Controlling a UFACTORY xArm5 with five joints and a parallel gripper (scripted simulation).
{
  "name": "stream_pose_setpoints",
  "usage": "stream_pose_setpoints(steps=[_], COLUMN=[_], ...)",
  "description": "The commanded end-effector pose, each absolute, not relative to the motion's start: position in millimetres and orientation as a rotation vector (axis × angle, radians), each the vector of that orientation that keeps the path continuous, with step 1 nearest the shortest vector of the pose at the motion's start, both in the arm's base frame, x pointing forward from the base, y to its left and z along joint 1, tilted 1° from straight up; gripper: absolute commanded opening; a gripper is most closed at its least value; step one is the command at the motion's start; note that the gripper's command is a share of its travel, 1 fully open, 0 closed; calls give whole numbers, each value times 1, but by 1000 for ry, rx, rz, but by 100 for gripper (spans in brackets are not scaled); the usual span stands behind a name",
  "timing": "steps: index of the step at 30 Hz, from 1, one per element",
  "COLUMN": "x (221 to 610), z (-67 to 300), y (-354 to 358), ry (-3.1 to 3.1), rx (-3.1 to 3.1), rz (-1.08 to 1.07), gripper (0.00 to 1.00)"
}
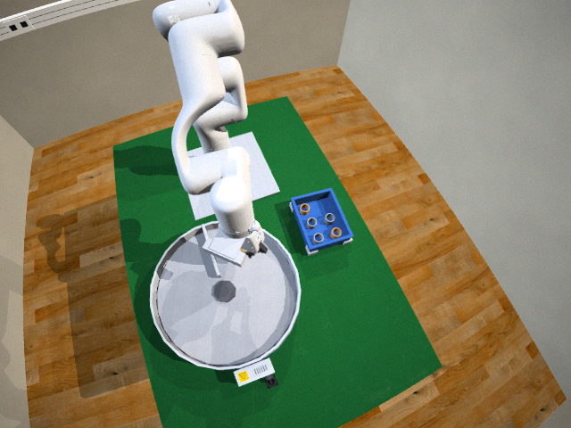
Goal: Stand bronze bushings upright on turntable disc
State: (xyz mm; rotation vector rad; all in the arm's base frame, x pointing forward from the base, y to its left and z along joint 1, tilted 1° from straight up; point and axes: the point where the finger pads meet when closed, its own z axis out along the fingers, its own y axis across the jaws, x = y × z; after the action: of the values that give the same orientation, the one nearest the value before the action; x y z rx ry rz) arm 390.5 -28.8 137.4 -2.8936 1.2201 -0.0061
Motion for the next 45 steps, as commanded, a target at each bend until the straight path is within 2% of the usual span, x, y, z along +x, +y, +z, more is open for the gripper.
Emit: stream_pose_setpoints(steps=[1,14,23,45], x=[396,396,397,397], z=[138,138,114,107], y=[-39,-39,-40,-41], ry=[1216,1216,1216,1216], rx=[-2895,-2895,-2895,-2895], rz=[-7,-7,-7,-7], gripper=[0,0,0,0])
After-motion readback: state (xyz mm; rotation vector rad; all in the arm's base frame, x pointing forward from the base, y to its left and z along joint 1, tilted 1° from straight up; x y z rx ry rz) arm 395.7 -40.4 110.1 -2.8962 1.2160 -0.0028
